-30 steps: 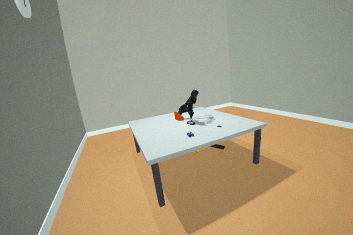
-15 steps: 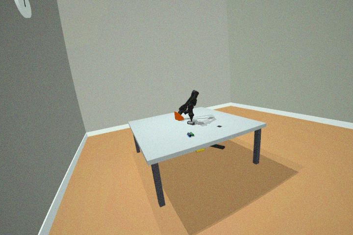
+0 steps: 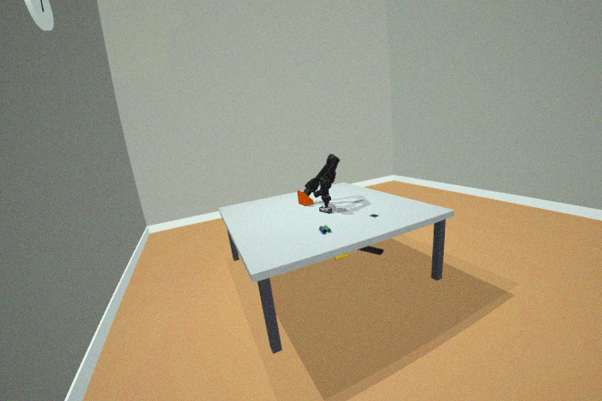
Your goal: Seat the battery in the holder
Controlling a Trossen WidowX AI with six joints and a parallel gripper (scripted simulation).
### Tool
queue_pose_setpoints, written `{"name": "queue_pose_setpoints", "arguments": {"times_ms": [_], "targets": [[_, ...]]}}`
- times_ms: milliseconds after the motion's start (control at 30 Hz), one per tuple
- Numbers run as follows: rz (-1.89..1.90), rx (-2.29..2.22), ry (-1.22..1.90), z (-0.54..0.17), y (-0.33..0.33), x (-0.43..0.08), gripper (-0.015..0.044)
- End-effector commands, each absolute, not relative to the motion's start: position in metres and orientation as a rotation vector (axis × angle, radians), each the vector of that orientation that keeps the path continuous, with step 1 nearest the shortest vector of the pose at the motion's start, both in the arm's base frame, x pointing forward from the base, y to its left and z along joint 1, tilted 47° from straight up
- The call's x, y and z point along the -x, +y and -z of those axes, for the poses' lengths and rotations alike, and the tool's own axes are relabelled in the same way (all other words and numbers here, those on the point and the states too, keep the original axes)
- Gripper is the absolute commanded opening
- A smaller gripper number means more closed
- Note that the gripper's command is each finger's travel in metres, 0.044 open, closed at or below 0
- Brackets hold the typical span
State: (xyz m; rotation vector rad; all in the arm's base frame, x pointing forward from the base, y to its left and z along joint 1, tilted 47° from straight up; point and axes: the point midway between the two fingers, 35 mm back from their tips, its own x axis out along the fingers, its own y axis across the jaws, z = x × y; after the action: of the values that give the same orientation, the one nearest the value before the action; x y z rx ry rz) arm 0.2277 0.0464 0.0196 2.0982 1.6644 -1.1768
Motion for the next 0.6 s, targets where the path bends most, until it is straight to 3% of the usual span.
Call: {"name": "queue_pose_setpoints", "arguments": {"times_ms": [0, 233, 567], "targets": [[1.187, -2.105, 1.672, -0.018, 0.048, -0.226, 0.0114], [1.187, -2.105, 1.672, -0.018, 0.048, -0.226, 0.0070], [1.190, -2.103, 1.669, -0.048, 0.015, -0.225, 0.0070]]}}
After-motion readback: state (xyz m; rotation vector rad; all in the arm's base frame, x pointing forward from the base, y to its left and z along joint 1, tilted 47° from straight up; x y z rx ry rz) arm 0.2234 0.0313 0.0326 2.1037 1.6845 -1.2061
